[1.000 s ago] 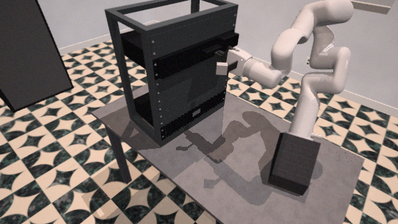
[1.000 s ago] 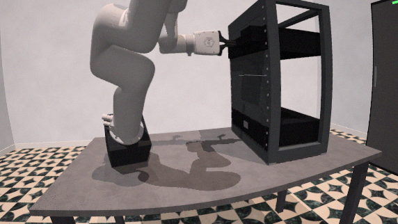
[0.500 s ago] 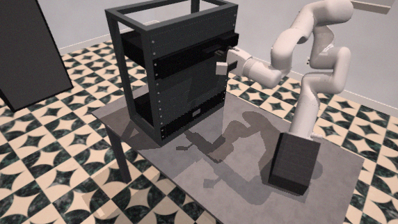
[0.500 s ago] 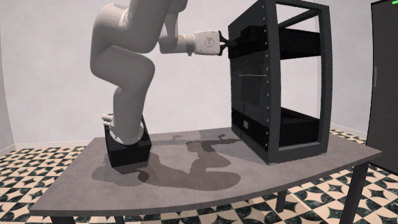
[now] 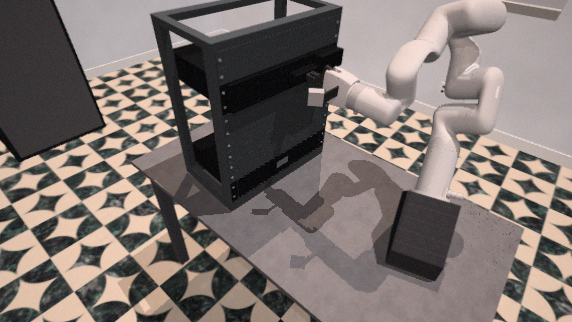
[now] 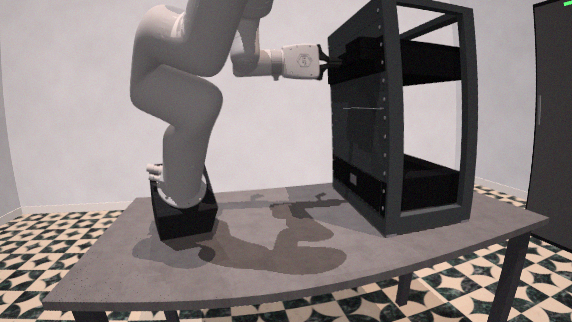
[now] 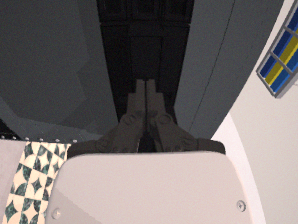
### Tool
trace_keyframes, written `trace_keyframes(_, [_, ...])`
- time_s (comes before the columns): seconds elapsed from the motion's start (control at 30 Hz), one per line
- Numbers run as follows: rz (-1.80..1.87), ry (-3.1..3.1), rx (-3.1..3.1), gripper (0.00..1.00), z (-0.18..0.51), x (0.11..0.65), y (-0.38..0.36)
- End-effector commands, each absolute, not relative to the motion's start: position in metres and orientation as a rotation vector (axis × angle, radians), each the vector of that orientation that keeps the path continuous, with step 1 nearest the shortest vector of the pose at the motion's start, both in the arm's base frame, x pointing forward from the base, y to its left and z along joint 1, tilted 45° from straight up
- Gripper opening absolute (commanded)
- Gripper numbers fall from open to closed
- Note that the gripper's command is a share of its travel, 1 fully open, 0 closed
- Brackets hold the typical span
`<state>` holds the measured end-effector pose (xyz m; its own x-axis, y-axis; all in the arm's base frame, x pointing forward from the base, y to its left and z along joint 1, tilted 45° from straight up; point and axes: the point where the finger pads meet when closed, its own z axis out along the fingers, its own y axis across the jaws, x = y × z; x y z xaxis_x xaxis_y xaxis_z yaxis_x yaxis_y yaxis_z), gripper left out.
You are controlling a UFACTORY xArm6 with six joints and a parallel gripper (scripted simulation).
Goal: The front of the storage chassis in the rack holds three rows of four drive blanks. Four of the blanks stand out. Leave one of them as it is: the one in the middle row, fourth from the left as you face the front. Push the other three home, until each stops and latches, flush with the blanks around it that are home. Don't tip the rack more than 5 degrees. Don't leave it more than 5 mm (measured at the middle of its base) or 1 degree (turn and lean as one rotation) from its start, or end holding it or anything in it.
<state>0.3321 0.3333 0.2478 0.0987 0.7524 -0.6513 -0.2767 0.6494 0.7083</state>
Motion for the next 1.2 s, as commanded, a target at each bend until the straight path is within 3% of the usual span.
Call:
trace_keyframes(0.0, [0.806,1.252,0.469,0.0,0.249,0.333,0.334])
trace_keyframes(1.17, [0.806,1.252,0.469,0.0,0.254,0.352,0.337])
